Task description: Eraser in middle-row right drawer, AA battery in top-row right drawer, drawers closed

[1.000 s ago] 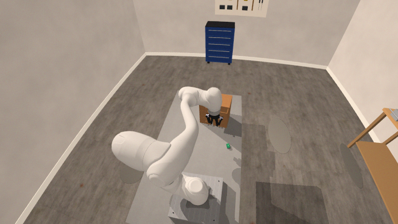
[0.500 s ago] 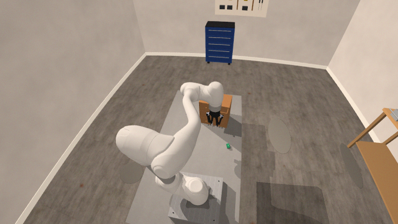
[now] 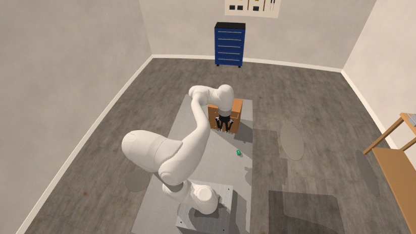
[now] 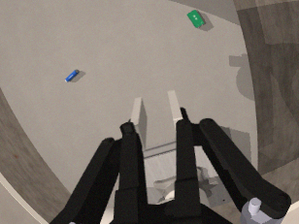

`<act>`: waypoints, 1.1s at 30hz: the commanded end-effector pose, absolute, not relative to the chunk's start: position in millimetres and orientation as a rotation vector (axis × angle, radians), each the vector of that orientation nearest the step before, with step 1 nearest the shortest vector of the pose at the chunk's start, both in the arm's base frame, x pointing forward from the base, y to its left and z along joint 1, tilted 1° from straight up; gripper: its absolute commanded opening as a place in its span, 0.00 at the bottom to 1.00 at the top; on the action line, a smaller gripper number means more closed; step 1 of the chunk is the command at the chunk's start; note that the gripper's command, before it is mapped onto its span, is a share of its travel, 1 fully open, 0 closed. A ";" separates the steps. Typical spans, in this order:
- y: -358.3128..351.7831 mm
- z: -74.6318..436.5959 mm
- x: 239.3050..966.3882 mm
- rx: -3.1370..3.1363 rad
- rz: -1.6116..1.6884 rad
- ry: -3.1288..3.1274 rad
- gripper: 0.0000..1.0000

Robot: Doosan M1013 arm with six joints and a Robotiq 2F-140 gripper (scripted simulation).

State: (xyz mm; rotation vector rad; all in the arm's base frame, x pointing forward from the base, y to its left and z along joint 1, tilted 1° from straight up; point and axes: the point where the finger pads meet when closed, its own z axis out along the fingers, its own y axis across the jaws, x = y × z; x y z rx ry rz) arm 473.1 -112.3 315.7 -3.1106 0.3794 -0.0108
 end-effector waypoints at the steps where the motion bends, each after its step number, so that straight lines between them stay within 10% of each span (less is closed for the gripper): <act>1: -112.3 315.7 473.1 -3.110 -0.011 0.379 0.20; 33: 47.1 137.6 549.7 -2.794 -0.012 -1.434 0.20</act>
